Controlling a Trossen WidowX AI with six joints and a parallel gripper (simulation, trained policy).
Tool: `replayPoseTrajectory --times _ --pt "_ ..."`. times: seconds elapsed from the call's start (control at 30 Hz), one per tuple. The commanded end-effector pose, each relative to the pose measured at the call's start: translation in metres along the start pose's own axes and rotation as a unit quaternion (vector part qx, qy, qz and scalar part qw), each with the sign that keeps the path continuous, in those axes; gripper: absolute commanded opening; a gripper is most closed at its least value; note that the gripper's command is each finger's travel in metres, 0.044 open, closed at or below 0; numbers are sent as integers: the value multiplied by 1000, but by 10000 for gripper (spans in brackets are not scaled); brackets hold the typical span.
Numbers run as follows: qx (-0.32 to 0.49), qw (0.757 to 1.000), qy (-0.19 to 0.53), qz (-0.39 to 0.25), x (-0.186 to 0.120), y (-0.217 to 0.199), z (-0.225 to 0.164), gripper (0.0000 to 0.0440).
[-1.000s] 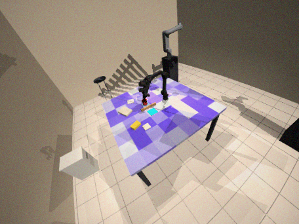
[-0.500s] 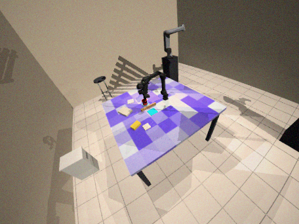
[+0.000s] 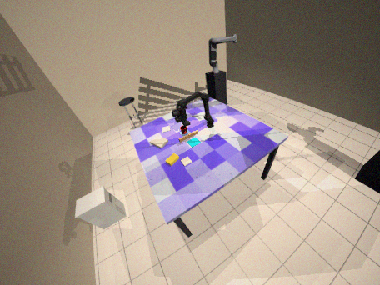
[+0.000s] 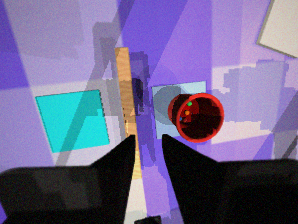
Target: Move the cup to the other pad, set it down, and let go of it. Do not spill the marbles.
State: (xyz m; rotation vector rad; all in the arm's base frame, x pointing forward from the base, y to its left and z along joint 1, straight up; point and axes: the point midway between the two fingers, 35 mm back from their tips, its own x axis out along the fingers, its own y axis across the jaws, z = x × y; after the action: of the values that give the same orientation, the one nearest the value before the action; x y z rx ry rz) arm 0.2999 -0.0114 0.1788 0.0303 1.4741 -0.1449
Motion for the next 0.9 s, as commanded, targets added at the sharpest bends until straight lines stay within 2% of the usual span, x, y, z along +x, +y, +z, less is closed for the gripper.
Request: replayPoseTrajectory --times 0.0,0.87 --pt "-8 1000 23 -7 10 -6 -2 115" --pt "-60 994 91 -11 86 -45 -14 166"
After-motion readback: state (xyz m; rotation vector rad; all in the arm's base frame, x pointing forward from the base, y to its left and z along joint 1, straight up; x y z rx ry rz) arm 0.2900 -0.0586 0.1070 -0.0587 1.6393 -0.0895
